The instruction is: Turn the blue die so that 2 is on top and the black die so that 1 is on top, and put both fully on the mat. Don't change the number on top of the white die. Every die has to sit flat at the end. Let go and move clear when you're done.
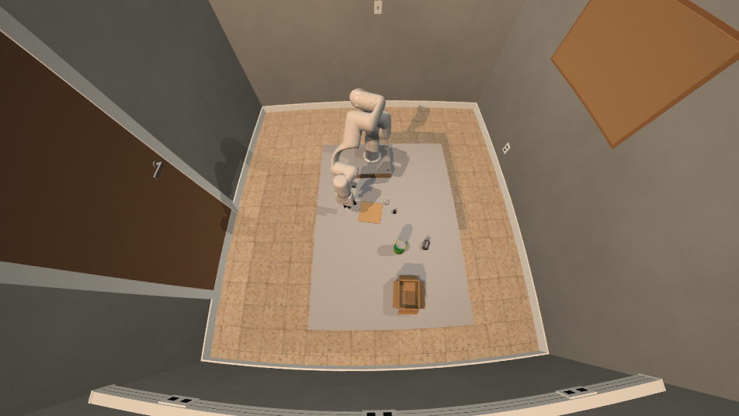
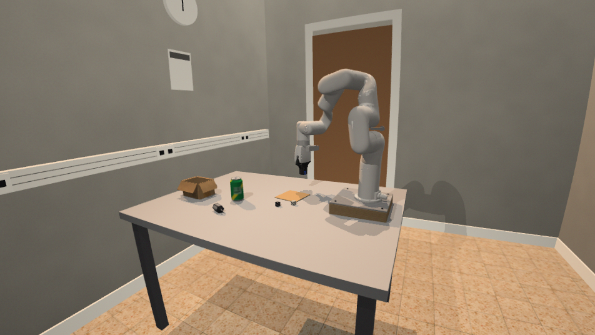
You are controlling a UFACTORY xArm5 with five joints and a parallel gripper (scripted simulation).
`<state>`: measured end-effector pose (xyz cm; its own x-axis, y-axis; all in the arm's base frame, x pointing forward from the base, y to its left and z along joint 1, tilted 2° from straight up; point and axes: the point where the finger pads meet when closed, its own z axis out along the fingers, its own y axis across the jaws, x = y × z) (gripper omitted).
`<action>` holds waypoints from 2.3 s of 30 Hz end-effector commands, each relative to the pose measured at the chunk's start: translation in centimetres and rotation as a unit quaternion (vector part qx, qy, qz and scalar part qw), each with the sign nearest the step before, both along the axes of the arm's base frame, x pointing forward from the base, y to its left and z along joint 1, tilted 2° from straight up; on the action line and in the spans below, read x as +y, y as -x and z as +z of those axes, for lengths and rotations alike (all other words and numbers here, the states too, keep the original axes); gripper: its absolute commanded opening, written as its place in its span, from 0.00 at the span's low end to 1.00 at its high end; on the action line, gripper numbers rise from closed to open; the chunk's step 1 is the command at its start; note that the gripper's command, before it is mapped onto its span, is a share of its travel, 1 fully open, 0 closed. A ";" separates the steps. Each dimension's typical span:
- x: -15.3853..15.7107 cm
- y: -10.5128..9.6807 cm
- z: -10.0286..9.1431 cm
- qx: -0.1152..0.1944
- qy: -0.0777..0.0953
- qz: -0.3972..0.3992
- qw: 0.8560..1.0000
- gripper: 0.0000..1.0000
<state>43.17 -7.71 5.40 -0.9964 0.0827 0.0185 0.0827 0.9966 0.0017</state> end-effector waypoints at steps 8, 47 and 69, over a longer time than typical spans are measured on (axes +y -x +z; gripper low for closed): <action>0.0 -0.5 0.0 -0.003 0.001 -0.045 0.999 0.15; 0.2 0.4 -0.1 -0.422 0.059 -0.033 0.904 0.15; 0.2 0.6 -1.0 -0.458 0.064 -0.032 0.886 0.15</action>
